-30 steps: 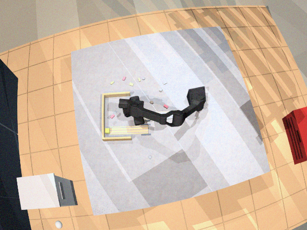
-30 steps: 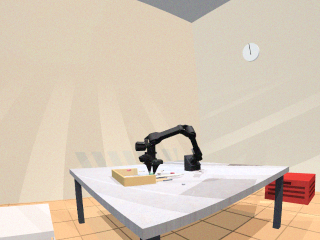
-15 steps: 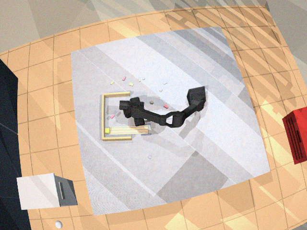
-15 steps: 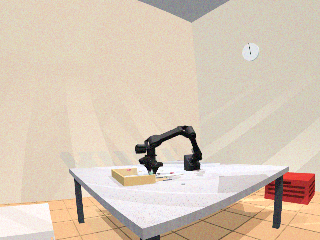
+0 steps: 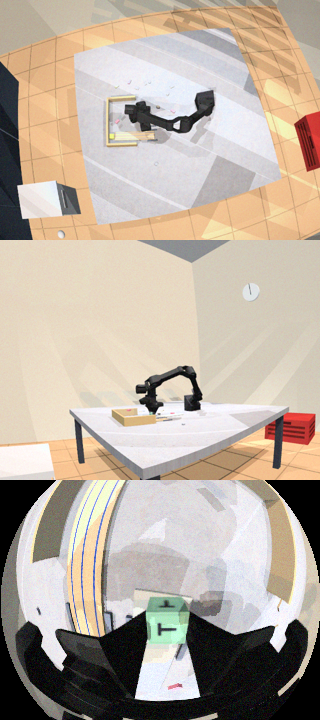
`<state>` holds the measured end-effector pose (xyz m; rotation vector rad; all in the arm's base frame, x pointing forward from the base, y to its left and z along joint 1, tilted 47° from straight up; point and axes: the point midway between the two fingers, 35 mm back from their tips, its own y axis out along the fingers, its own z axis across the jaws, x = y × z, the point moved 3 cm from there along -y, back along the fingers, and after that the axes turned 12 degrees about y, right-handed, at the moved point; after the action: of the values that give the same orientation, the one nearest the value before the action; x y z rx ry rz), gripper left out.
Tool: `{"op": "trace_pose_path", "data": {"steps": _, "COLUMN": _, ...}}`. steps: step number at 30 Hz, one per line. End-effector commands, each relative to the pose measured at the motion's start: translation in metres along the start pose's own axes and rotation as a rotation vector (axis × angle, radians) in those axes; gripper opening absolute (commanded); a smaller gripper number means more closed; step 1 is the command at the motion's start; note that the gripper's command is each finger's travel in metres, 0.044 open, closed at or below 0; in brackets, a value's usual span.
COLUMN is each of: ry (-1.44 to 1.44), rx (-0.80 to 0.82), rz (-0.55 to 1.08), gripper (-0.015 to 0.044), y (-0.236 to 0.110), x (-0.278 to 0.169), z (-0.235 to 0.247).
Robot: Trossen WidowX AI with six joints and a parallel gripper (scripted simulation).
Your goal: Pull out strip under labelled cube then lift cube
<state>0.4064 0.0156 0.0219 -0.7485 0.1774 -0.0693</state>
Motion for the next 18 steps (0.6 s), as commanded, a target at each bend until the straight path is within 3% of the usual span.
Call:
{"op": "trace_pose_path", "data": {"steps": 1, "ry": 0.002, "rx": -0.002, "rz": -0.003, "gripper": 0.0, "y": -0.013, "x": -0.012, "z": -0.004}}
{"op": "trace_pose_path", "data": {"steps": 10, "ry": 0.007, "rx": -0.001, "rz": -0.002, "gripper": 0.0, "y": -0.04, "x": -0.053, "z": -0.015}}
{"op": "trace_pose_path", "data": {"steps": 18, "ry": 0.008, "rx": 0.0, "rz": -0.001, "gripper": 0.0, "y": -0.042, "x": -0.061, "z": -0.017}}
